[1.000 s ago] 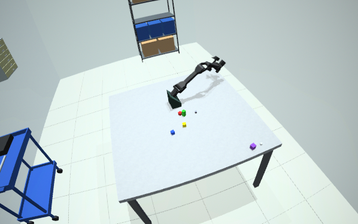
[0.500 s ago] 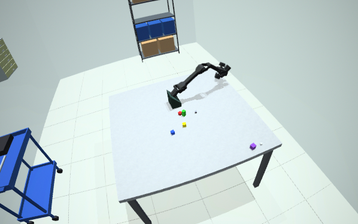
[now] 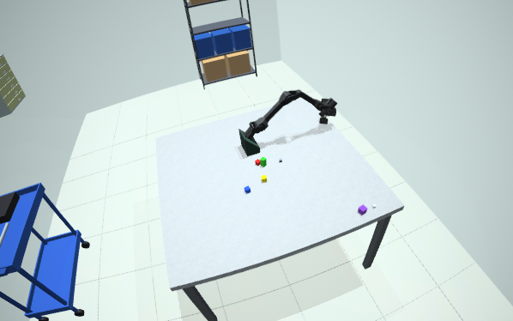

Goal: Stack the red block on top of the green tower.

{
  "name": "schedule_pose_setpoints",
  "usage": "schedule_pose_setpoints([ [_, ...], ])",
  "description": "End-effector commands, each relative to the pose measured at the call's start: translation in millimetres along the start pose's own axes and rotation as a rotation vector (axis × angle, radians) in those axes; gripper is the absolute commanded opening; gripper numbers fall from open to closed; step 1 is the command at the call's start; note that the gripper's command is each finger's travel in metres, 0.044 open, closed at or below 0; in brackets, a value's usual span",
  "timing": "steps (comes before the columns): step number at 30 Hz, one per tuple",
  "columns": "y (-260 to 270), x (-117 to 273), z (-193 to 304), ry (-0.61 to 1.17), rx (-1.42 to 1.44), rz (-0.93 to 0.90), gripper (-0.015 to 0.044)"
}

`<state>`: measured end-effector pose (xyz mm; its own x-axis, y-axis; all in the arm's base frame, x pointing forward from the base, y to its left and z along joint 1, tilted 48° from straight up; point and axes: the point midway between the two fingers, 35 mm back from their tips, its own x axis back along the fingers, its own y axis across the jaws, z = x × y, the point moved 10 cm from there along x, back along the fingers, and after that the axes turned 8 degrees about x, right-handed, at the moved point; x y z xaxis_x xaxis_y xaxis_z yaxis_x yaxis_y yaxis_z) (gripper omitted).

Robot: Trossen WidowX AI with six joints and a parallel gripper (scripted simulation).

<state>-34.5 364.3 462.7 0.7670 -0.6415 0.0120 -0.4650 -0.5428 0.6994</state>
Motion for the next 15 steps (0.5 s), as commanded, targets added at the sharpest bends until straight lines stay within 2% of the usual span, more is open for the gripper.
schedule_pose_setpoints([
  [1, -13.3, 29.2, -11.2, -0.101, 0.088, 0.112, 0.0440],
  [15, -63.3, 115.8, -33.5, -0.331, 0.224, 0.460, 0.0440],
])
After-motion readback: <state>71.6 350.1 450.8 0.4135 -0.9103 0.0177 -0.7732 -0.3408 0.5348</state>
